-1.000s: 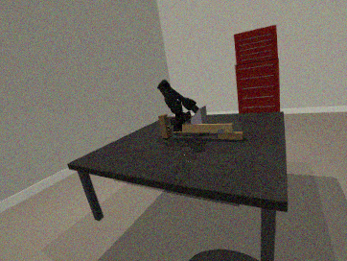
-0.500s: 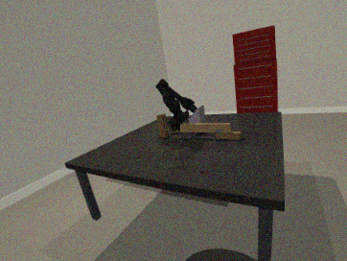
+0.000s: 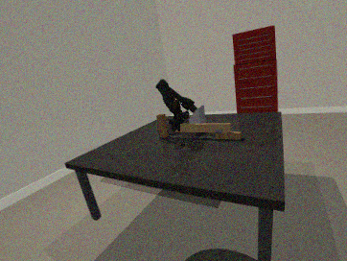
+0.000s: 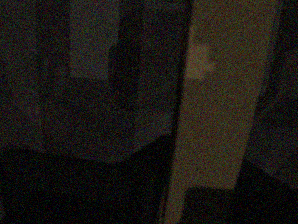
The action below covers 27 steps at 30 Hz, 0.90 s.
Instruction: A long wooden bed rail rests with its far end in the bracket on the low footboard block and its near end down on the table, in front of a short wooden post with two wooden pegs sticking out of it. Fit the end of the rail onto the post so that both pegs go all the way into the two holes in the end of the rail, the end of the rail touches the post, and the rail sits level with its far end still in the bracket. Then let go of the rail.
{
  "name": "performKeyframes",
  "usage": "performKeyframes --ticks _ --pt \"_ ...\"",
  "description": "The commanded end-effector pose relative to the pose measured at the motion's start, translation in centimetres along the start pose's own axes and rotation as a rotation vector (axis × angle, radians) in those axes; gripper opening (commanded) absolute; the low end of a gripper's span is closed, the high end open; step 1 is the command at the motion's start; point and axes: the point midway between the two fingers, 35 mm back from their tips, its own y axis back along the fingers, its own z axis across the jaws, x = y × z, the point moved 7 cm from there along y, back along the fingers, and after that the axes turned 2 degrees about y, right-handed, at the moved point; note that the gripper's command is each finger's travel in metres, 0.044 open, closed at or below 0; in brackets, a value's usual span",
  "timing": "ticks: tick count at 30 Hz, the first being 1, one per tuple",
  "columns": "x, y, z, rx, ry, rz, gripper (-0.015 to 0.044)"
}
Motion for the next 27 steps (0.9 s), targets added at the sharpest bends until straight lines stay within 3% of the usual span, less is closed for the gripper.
performKeyframes --ticks 1,27 --pt "-0.07 0.07 0.01 0.002 0.002 -0.004 0.0000" --pt "0.48 0.09 0.03 0.002 0.002 -0.004 0.0000"
